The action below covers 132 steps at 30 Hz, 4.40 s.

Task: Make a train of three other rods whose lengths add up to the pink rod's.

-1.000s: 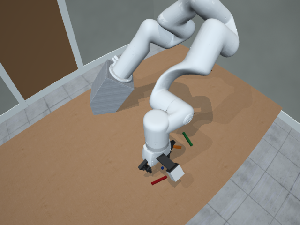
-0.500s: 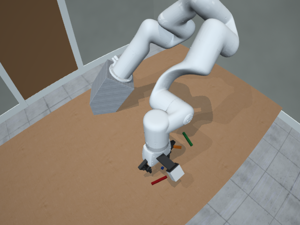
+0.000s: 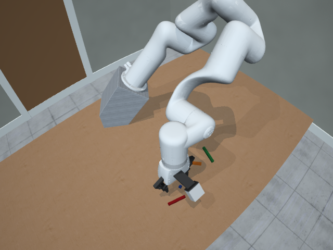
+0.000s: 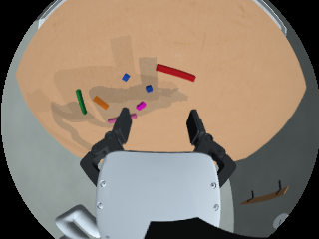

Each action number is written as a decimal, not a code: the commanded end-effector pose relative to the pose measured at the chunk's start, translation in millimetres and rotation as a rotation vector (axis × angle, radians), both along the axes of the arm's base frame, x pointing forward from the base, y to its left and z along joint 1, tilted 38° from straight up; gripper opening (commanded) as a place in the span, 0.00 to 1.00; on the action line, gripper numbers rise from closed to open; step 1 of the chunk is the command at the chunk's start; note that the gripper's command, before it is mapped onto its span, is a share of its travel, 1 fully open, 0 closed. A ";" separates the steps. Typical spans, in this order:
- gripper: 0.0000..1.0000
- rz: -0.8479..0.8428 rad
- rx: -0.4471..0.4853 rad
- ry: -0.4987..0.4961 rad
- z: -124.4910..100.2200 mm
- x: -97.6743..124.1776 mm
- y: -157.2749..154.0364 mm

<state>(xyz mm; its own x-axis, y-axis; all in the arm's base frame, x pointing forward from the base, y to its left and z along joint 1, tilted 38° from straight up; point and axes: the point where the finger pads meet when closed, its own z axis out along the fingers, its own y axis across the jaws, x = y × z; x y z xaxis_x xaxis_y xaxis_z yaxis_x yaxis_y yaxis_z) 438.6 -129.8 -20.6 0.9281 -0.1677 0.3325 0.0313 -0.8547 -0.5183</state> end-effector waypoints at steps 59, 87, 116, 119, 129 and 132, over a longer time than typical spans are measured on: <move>1.00 0.580 -0.274 -0.360 0.5 1.2 -1.5; 1.00 1.191 -0.558 -0.738 0.1 1.8 -1.9; 1.00 1.241 -0.581 -0.769 0.1 1.8 -1.9; 1.00 1.241 -0.581 -0.769 0.1 1.8 -1.9; 1.00 1.241 -0.581 -0.769 0.1 1.8 -1.9; 1.00 1.241 -0.581 -0.769 0.1 1.8 -1.9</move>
<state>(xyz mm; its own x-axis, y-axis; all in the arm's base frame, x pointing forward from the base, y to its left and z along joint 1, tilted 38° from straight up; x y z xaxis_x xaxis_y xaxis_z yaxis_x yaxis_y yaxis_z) 439.7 -130.7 -21.5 -0.0309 0.8543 0.5189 0.9305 -0.1650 0.3270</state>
